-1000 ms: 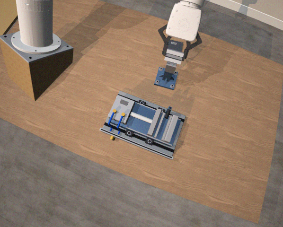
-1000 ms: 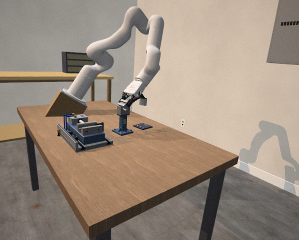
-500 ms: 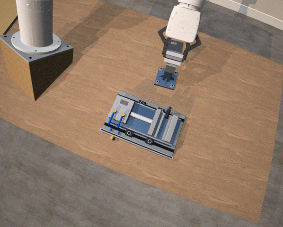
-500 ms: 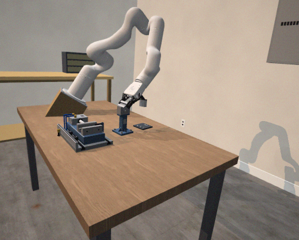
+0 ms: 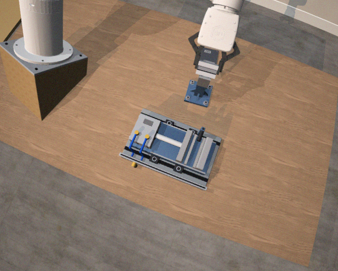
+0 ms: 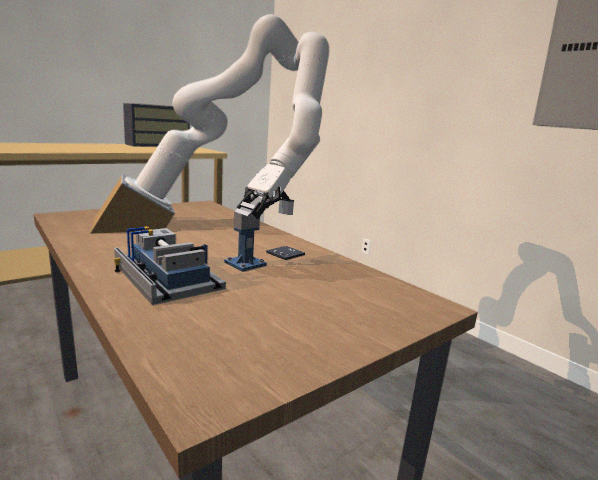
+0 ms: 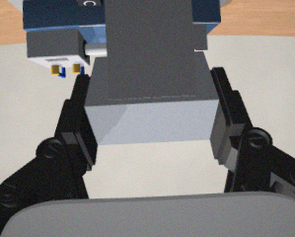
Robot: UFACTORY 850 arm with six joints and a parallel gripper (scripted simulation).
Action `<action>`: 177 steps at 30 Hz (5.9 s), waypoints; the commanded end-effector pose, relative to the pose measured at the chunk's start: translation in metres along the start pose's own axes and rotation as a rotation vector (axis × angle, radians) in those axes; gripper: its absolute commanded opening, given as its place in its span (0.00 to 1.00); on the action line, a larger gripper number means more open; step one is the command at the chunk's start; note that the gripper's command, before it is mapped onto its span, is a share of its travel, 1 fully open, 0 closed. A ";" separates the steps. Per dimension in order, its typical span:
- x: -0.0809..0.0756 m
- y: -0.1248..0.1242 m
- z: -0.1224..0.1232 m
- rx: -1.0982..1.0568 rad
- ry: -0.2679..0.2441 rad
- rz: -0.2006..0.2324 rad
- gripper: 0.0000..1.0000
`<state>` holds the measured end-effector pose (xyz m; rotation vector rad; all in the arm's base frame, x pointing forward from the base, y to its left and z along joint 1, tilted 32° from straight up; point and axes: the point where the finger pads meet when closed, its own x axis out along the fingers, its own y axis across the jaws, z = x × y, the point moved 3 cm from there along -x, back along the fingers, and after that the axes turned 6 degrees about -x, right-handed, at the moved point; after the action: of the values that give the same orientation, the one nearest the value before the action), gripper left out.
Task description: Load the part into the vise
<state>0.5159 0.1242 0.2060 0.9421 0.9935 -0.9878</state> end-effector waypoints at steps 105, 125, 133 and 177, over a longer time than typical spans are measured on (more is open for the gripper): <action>0.002 0.000 -0.002 0.001 0.000 0.001 0.89; 0.003 0.000 -0.002 0.001 0.029 0.003 0.89; 0.003 0.000 -0.001 0.001 0.048 0.006 0.89; 0.003 -0.001 0.006 0.000 0.211 0.022 0.89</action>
<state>0.5166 0.1183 0.2035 1.0622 1.1424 -0.8902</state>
